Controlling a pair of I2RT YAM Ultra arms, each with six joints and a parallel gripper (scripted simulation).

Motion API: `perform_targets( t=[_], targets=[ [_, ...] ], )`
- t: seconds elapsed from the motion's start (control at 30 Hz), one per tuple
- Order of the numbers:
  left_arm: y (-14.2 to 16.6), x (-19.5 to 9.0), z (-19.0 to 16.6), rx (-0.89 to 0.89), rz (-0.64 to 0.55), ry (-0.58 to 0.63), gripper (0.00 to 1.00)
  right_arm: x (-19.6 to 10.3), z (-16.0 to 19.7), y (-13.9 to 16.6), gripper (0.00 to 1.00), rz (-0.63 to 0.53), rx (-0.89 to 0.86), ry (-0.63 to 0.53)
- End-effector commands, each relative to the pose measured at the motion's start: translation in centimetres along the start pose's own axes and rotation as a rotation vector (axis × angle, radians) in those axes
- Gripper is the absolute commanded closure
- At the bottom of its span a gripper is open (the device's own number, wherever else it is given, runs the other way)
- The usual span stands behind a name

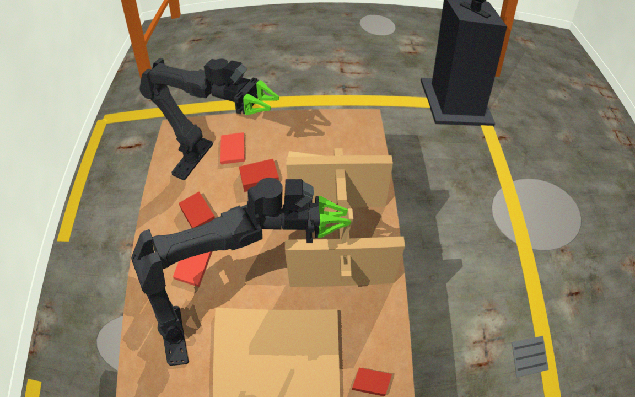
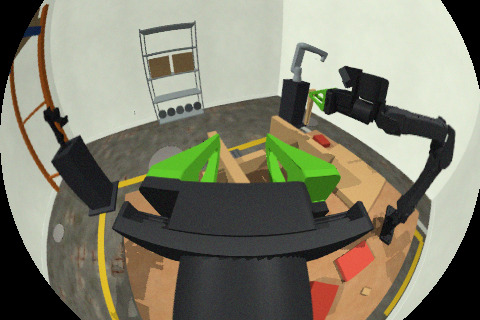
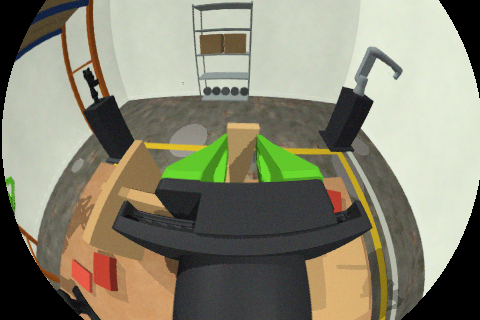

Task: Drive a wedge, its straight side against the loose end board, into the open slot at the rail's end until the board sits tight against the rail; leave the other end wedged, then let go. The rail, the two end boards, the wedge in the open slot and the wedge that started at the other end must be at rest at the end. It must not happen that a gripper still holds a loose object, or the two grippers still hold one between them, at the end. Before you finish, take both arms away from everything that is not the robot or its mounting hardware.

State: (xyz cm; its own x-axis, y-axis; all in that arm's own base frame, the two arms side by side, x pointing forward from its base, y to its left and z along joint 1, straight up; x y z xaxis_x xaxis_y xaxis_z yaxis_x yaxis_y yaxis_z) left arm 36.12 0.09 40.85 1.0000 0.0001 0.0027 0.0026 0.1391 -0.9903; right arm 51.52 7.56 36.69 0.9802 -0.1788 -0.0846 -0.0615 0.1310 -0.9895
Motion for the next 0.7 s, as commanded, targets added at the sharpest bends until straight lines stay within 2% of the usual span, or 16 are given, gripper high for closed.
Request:
perform_targets(
  t=[0.0,0.03,0.07,0.13,0.17,0.2,0.4,0.57,0.6,0.63,0.67],
  targets=[
    [-2.4,0.1,0.1,-0.002,-0.06,-0.004,0.54,-1.0,-2.0,-3.9,0.99,-0.222,-0.021,0.032],
    [-2.4,0.1,0.1,-0.002,-0.06,-0.004,0.54,0.6,-1.3,0.6,0.99,-0.135,-0.064,0.016],
    [-2.4,0.1,0.1,-0.002,-0.06,-0.004,0.54,0.8,-0.6,2.9,0.99,-0.091,-0.055,-0.013],
    [-2.4,0.1,0.1,-0.002,-0.06,-0.004,0.54,0.8,-0.6,2.9,0.99,-0.091,-0.055,-0.013],
    [-2.4,0.1,0.1,-0.002,-0.06,-0.004,0.54,-0.1,-1.5,-0.1,0.99,-0.17,0.01,-0.005],
    [-2.4,0.1,0.1,-0.002,-0.06,-0.004,0.54,-0.8,-2.0,-1.3,0.99,-0.204,0.025,-0.003],
    [-2.4,0.1,0.1,-0.002,-0.06,-0.004,0.54,-0.3,-1.7,2.4,0.99,-0.141,0.01,-0.007],
    [-2.4,0.1,0.1,-0.002,-0.06,-0.004,0.54,-0.7,-1.4,2.4,0.99,-0.14,0.021,0.0],
    [-2.4,0.1,0.1,-0.002,-0.06,-0.004,0.54,-1.0,-1.6,1.0,0.99,-0.166,0.033,0.001],
    [-2.4,0.1,0.1,-0.002,-0.06,-0.004,0.54,0.3,-1.5,3.8,0.99,-0.107,0.006,0.011],
    [-2.4,0.1,0.1,-0.002,-0.06,-0.004,0.54,0.3,-1.5,3.8,0.99,-0.107,0.006,0.011]
  ],
)
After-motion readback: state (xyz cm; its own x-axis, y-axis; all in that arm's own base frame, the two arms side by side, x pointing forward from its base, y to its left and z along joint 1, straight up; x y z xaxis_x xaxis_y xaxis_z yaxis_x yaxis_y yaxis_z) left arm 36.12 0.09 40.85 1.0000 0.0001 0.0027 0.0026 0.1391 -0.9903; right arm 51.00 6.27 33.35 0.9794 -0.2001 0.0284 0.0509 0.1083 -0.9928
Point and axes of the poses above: on each arm, the point where the finger pads meet when closed, its own x axis out along the fingers, its own z axis across the jaws, y = z × x, the point moved 2 cm from there along -x, back along the fingers, and after that the axes turned 8 degrees about x, right-handed, at the moved point
